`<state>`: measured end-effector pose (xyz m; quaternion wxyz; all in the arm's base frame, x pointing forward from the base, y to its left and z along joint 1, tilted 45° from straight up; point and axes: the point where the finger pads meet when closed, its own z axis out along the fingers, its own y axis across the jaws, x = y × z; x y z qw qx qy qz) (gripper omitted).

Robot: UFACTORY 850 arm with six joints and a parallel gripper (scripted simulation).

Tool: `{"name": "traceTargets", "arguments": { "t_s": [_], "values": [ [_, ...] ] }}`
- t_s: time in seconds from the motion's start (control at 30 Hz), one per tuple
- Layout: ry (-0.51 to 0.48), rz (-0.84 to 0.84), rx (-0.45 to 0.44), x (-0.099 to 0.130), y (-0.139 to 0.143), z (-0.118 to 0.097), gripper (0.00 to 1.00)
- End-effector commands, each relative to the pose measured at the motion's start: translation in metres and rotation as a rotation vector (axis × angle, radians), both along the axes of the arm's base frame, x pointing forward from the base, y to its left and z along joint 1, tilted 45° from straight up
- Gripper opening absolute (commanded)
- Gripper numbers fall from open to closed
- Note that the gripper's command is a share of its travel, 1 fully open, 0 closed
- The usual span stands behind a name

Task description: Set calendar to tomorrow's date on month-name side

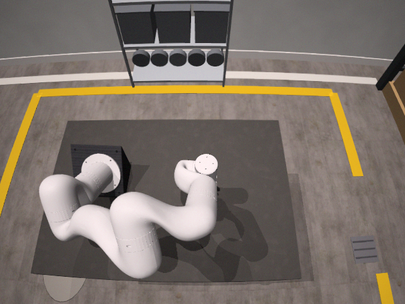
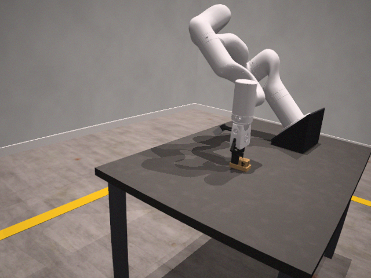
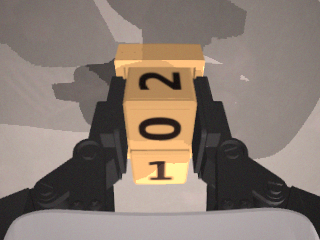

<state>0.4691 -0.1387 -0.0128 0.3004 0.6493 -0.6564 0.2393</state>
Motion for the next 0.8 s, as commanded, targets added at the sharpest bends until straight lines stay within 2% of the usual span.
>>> {"name": "traceTargets", "arguments": {
  "t_s": [0.0,0.03,0.07,0.13,0.17,0.23,0.27,0.33,0.37,0.77],
  "values": [
    [-0.001,0.001,0.0,0.0007,0.0004,0.0004,0.33],
    [-0.001,0.001,0.0,0.0007,0.0004,0.0004,0.33],
    [-0.001,0.001,0.0,0.0007,0.0004,0.0004,0.37],
    [-0.001,0.001,0.0,0.0007,0.0004,0.0004,0.37],
    [-0.001,0.001,0.0,0.0007,0.0004,0.0004,0.41],
    [-0.001,0.001,0.0,0.0007,0.0004,0.0004,0.41],
    [-0.001,0.001,0.0,0.0007,0.0004,0.0004,0.45],
    [-0.001,0.001,0.0,0.0007,0.0004,0.0004,0.45],
    [-0.001,0.001,0.0,0.0007,0.0004,0.0004,0.49],
    [-0.001,0.001,0.0,0.0007,0.0006,0.0005,0.49]
  ]
}}
